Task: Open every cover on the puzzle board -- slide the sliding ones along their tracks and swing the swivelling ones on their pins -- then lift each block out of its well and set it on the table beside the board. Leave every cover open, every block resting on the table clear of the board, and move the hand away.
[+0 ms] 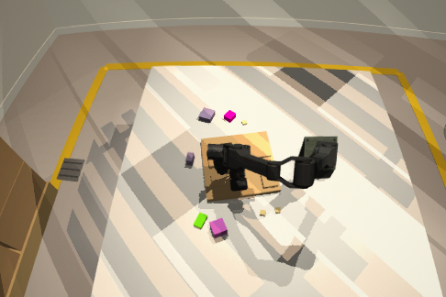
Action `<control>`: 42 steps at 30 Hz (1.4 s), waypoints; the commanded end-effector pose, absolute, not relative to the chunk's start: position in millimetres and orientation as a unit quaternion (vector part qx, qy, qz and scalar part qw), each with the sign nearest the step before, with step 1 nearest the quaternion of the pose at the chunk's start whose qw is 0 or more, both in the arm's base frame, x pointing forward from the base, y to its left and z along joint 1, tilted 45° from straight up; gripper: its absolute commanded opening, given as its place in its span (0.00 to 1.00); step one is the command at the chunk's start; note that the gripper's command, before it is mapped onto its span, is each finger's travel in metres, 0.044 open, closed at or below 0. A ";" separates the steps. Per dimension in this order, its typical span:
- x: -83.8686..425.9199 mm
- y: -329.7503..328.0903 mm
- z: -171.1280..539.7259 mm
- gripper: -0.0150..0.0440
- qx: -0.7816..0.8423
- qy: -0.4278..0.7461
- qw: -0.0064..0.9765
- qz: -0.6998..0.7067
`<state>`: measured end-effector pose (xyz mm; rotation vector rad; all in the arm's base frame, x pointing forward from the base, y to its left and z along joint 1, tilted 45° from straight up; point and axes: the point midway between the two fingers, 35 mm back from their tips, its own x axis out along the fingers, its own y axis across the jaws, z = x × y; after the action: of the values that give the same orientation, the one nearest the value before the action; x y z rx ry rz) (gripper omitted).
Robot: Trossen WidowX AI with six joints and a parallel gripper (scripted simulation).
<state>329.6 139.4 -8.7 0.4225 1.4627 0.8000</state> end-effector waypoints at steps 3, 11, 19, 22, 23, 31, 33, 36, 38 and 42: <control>330.4 136.9 -6.1 0.43 0.170 0.635 0.657 0.368; 332.2 128.3 2.5 0.50 0.102 0.595 0.671 0.430; 333.5 119.8 11.3 0.50 0.033 0.549 0.678 0.488; 333.8 116.6 14.7 0.50 0.008 0.530 0.679 0.508; 333.9 115.5 15.8 0.50 -0.001 0.523 0.679 0.514; 334.6 106.8 25.1 0.50 -0.069 0.469 0.676 0.564; 334.7 104.6 27.5 0.50 -0.086 0.454 0.674 0.576; 334.7 101.4 31.1 0.50 -0.112 0.432 0.670 0.593; 334.7 100.0 32.7 0.50 -0.123 0.422 0.669 0.600; 335.3 100.1 33.1 0.50 -0.124 0.421 0.668 0.601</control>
<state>332.9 100.9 29.2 -0.2580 0.9668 1.3510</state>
